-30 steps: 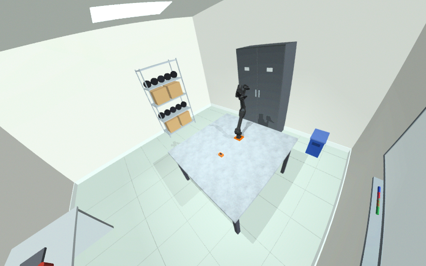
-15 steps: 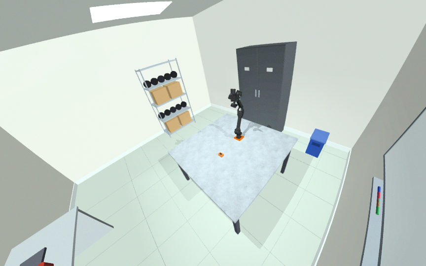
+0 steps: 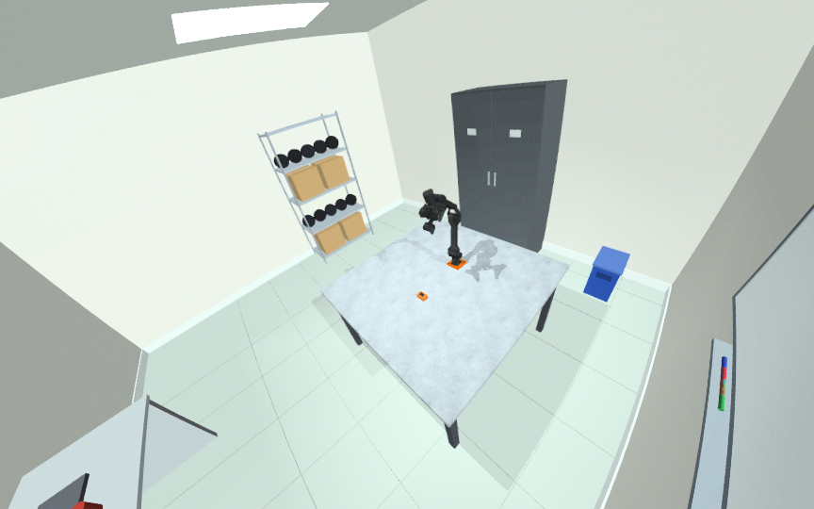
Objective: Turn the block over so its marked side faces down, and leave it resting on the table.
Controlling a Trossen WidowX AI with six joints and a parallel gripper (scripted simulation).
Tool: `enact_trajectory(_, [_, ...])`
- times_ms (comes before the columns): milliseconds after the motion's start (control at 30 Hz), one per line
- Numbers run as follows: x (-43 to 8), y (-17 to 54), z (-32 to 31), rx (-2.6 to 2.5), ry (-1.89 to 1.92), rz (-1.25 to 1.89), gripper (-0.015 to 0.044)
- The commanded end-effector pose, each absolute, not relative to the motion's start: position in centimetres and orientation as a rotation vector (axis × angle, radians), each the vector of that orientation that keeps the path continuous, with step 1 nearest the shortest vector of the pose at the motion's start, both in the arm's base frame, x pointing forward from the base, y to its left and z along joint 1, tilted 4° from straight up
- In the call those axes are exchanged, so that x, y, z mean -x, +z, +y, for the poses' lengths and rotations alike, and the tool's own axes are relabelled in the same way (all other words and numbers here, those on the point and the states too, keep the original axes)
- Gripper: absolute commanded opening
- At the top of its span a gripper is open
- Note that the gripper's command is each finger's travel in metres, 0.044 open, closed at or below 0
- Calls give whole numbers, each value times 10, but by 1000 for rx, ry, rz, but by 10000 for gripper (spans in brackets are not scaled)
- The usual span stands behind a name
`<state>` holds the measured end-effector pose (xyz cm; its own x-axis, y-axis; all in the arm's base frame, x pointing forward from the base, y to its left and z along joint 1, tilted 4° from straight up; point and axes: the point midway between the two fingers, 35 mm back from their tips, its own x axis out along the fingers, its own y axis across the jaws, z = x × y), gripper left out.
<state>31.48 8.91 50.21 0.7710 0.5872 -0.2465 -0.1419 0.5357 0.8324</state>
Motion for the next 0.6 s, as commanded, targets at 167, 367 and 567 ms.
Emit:
enact_trajectory(167, [-398, 378, 59, -744, 166, 805, 440])
enact_trajectory(367, [-424, 291, 38, -583, 14, 1010, 440])
enact_trajectory(567, [-429, 201, 13, -376, -100, 1259, 440])
